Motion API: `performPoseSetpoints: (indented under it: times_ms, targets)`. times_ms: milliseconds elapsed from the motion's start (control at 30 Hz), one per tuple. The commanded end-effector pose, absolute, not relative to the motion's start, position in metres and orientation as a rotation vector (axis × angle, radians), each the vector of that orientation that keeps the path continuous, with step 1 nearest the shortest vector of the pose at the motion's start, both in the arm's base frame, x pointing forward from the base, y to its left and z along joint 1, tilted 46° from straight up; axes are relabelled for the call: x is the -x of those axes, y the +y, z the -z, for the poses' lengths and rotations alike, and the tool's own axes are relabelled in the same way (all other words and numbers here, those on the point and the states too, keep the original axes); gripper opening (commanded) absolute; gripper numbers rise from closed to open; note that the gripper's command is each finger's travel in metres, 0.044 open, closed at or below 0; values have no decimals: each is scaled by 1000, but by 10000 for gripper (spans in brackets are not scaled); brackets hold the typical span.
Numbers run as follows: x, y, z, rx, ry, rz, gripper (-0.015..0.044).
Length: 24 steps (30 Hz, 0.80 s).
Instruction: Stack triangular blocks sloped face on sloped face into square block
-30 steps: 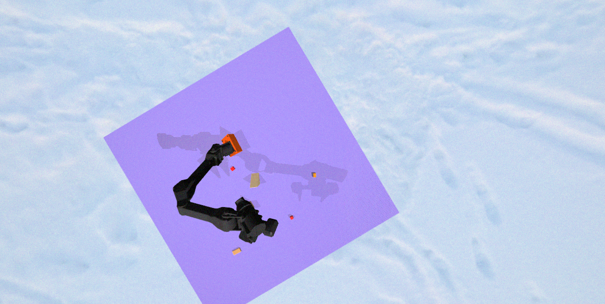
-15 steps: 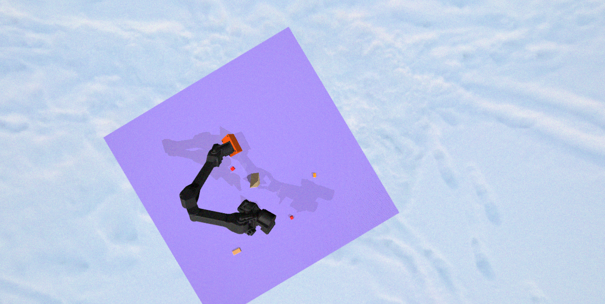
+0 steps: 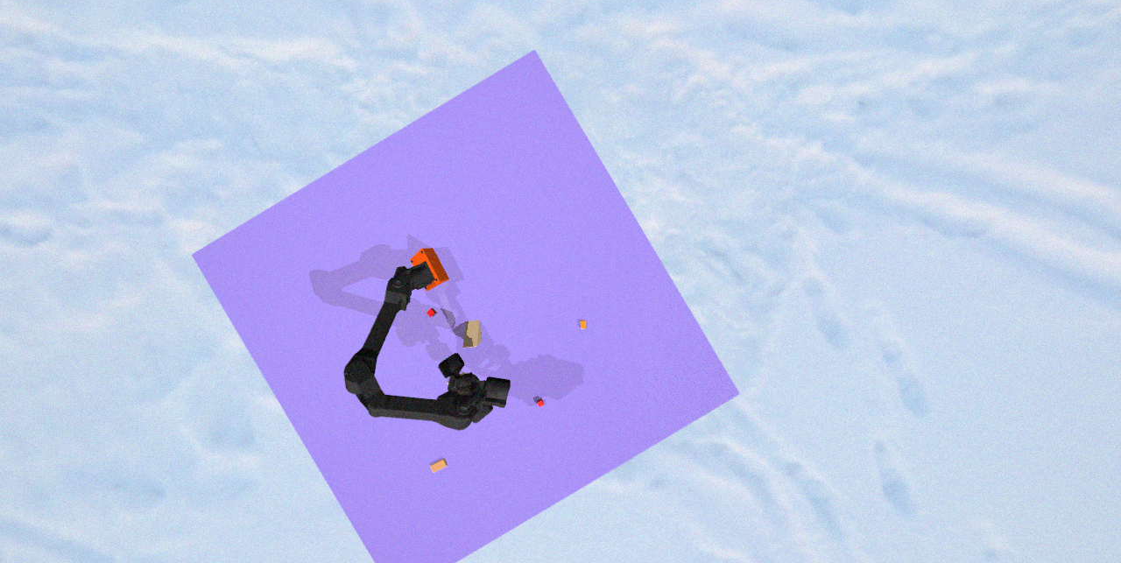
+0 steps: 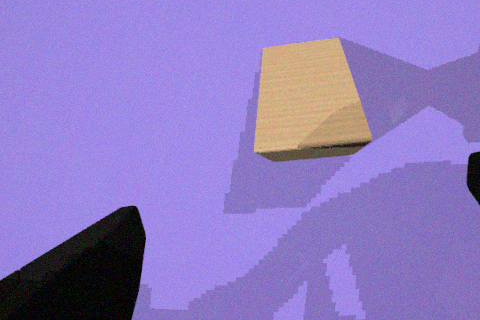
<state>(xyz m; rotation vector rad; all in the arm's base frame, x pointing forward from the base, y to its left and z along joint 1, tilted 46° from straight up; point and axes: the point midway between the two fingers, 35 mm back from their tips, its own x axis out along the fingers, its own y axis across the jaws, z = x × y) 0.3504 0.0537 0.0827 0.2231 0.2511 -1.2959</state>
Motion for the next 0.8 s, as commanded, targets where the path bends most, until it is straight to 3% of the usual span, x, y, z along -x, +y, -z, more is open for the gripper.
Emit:
performPoseSetpoints:
  times_ms: [0, 767]
  targets:
    - [-342, 44, -80, -235, 226, 1345, 440]
    - [-350, 17, -68, -230, 261, 1384, 440]
